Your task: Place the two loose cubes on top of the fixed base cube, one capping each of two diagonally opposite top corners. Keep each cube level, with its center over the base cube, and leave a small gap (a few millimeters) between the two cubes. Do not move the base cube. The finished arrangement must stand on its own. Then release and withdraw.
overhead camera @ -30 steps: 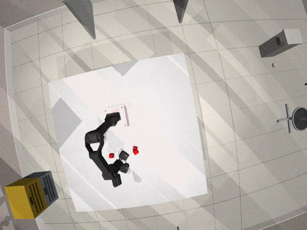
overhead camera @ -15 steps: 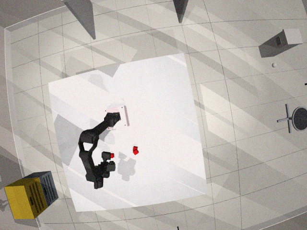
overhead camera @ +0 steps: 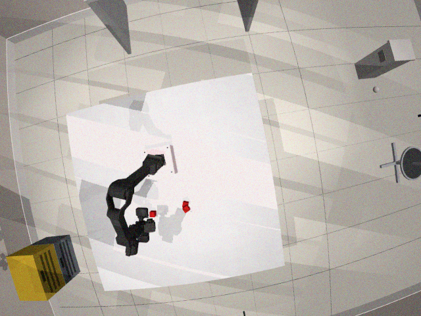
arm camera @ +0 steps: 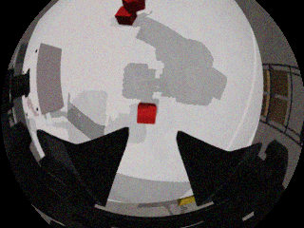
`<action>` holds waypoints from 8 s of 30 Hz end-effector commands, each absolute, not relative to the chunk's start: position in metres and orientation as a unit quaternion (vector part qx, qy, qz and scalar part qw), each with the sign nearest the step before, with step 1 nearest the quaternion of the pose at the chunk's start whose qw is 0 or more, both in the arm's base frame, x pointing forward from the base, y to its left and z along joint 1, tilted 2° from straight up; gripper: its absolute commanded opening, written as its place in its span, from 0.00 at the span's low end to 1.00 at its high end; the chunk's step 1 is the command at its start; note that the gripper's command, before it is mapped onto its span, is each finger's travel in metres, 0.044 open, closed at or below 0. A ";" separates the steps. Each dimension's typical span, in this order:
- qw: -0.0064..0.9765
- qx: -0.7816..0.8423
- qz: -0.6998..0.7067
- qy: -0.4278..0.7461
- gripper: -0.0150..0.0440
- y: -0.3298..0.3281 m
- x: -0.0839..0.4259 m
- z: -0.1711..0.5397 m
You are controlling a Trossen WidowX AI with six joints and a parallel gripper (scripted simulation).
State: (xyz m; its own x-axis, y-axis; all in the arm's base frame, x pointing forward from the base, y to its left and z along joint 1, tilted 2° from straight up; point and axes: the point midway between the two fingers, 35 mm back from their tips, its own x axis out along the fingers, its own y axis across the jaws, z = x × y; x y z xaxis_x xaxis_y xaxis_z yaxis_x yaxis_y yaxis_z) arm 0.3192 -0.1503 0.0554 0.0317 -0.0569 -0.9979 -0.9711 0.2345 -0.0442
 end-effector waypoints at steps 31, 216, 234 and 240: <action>0.546 -0.454 0.423 0.563 0.70 -0.152 0.314 -0.016; 0.699 -0.119 0.097 0.699 0.43 0.063 0.281 0.001; 0.699 -0.119 0.097 0.699 0.60 0.063 0.281 0.001; 0.699 -0.121 0.097 0.698 0.60 0.063 0.281 0.010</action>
State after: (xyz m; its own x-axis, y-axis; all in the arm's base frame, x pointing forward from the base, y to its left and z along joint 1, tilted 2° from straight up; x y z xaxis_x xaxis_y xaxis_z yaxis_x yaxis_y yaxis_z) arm 0.2802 0.0624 0.0032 0.0019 -0.0348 -0.9994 -0.3052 0.9517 -0.0337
